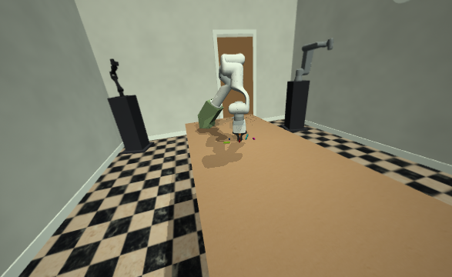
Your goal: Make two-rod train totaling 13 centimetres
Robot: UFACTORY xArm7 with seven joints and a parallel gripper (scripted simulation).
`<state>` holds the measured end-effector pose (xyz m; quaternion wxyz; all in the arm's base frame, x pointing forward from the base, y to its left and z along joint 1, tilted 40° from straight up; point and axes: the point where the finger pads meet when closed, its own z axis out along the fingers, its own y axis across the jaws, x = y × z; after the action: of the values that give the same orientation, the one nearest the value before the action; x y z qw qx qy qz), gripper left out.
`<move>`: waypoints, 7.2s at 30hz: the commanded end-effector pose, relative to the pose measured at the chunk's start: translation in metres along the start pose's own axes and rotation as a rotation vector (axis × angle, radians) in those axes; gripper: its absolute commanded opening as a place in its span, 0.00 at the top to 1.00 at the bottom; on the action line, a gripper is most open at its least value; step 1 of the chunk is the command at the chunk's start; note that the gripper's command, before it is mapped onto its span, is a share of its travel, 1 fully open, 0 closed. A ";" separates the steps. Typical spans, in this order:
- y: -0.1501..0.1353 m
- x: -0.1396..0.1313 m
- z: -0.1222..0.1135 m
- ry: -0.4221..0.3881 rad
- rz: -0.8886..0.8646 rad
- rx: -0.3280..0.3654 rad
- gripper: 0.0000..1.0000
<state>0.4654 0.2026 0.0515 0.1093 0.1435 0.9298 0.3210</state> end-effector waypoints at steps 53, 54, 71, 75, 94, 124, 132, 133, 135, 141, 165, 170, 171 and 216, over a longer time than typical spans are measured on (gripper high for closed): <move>0.000 -0.001 0.000 -0.002 0.000 0.000 0.76; 0.000 -0.001 0.000 -0.002 0.000 0.000 0.76; 0.000 -0.001 -0.028 -0.002 0.000 0.000 0.76; 0.000 -0.001 -0.045 -0.002 0.000 0.000 0.76; 0.000 -0.001 -0.090 -0.002 0.000 0.000 0.00; 0.000 -0.001 -0.110 -0.002 0.000 0.000 0.00; 0.000 -0.001 -0.151 -0.002 0.000 0.000 0.00; 0.000 -0.001 -0.155 -0.002 0.000 0.000 0.00; 0.000 -0.001 -0.164 -0.002 0.000 0.000 0.00; 0.000 -0.001 -0.174 -0.002 0.000 0.000 0.00; 0.000 -0.001 -0.177 -0.002 0.000 0.000 0.00; 0.000 -0.001 -0.177 -0.002 0.000 0.000 0.00; 0.000 -0.001 -0.177 -0.002 0.000 0.000 0.00; 0.000 -0.001 -0.177 -0.002 0.000 0.000 0.00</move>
<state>0.4132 0.1030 0.1874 0.1095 0.1433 0.9298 0.3208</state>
